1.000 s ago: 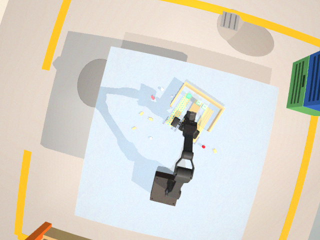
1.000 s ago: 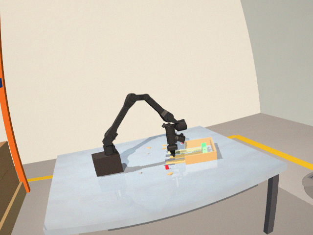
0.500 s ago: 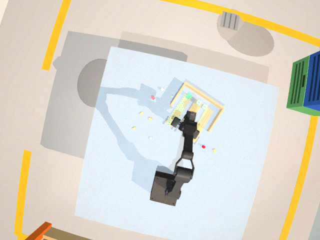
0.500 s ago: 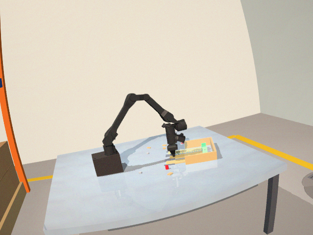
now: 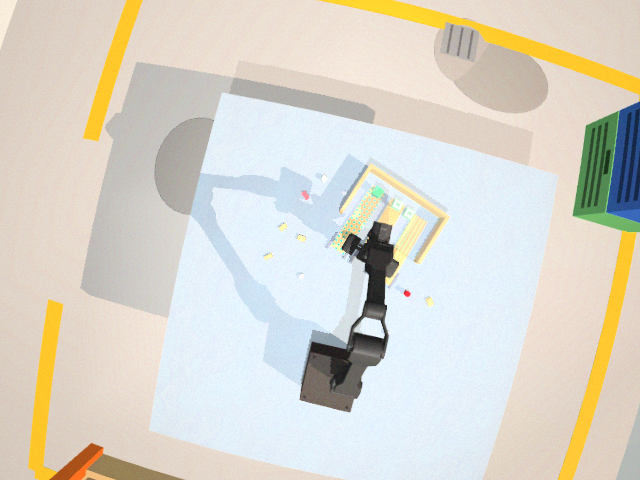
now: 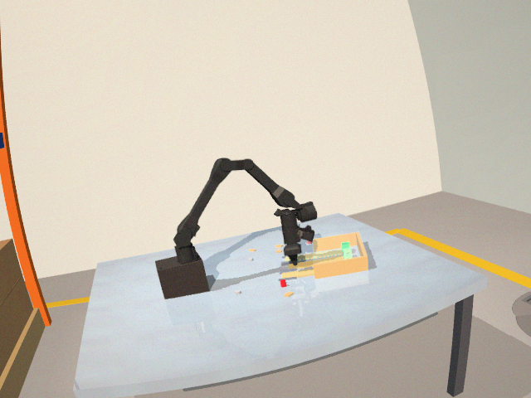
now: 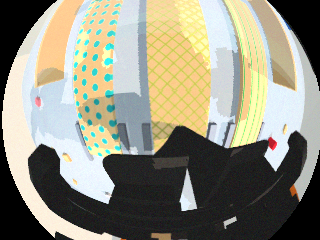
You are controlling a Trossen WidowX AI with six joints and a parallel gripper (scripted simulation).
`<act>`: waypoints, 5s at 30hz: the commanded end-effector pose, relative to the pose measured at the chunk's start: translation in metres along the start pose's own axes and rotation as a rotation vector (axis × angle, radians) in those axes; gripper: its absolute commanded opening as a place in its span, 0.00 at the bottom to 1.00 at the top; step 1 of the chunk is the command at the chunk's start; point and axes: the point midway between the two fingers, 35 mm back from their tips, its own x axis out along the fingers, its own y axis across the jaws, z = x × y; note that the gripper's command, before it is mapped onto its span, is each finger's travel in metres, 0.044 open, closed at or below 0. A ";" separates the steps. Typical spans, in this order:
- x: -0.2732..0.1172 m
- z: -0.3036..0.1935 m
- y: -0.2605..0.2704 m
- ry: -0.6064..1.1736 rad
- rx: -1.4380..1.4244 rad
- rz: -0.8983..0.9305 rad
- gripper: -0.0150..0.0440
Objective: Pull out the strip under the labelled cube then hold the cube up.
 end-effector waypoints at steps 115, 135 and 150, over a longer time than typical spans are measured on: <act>0.005 -0.176 0.006 0.018 0.003 -0.001 0.25; 0.005 -0.189 0.006 0.020 0.003 -0.001 0.25; 0.005 -0.189 0.006 0.020 0.003 -0.001 0.25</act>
